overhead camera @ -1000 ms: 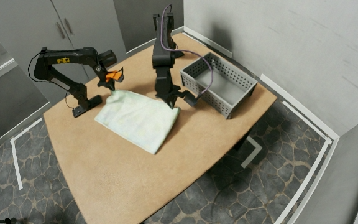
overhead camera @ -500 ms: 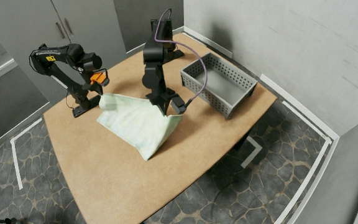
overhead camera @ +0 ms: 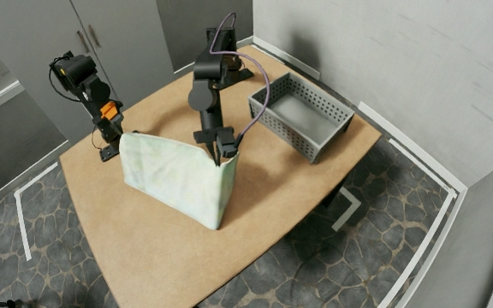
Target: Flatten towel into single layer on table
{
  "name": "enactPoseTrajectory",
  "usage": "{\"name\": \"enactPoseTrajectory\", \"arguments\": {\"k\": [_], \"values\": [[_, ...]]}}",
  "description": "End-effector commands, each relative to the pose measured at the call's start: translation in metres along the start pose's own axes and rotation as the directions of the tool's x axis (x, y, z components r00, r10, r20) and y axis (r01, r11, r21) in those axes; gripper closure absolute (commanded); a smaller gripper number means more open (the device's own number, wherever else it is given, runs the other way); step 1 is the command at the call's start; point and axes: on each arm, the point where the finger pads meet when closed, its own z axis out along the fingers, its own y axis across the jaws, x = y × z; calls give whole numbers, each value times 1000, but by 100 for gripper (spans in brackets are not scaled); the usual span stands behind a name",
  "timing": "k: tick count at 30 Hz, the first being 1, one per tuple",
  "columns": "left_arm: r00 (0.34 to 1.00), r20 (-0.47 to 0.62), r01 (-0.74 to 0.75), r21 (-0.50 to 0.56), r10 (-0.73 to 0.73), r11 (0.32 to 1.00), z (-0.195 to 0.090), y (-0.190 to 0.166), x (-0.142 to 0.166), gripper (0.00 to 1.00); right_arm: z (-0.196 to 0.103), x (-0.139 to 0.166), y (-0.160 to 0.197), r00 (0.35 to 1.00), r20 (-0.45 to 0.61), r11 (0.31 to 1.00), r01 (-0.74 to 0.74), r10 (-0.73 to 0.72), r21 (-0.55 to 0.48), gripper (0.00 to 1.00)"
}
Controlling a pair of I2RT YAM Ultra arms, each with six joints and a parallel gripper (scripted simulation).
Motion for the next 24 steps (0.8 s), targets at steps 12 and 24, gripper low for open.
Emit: {"name": "enactPoseTrajectory", "arguments": {"k": [12, 24], "values": [[921, 364, -183, 97, 136, 978, -11, -17, -62, 100, -34, -21, -30, 977, 148, 986, -161, 153, 43, 100], [904, 394, -227, 113, 166, 967, -2, -28, -67, 100, -39, -22, -37, 967, 171, 978, -203, 191, 55, 100]]}}
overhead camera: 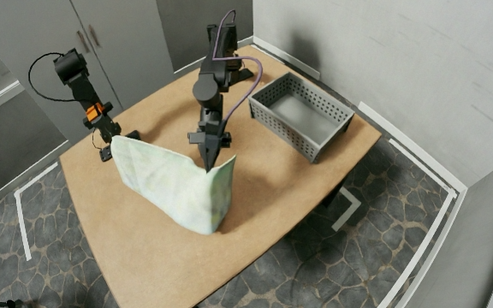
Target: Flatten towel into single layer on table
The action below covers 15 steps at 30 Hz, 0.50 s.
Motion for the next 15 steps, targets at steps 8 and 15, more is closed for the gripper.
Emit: {"name": "enactPoseTrajectory", "arguments": {"k": [8, 15], "values": [[999, 40, -6, 3, 6, 1000, -4, 0, -13, 100, -15, -6, -4, 998, 65, 1000, -17, 16, 11, 100], [999, 40, -6, 3, 6, 1000, -4, 0, -13, 100, -15, -6, -4, 998, 65, 1000, -17, 16, 11, 100]]}}
